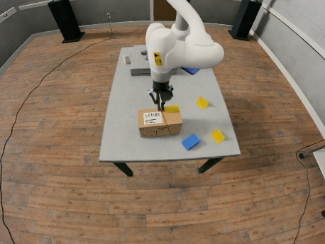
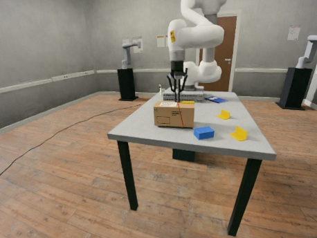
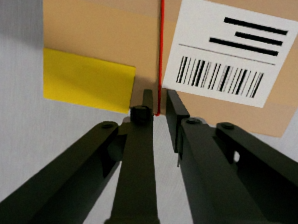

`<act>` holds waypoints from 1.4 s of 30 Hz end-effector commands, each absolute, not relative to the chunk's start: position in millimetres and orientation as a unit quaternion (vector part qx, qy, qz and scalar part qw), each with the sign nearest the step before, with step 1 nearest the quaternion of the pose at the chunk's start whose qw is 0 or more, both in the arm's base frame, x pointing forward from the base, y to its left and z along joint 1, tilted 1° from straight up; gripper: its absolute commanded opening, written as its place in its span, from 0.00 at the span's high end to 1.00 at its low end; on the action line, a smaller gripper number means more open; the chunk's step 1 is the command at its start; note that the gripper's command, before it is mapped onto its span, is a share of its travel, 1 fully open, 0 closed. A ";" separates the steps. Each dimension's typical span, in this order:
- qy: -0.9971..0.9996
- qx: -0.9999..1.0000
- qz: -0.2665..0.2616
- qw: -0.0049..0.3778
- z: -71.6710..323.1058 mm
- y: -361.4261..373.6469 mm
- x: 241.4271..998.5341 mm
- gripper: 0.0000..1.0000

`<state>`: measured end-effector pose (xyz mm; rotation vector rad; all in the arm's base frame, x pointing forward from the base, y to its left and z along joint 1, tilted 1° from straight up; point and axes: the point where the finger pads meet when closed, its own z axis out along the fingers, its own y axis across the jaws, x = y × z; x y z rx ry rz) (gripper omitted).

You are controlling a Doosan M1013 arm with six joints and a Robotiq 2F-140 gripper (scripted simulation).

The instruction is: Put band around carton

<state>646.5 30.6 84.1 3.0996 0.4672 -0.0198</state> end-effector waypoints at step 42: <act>0.149 0.989 -0.006 0.003 84.9 30.8 647.0 0.90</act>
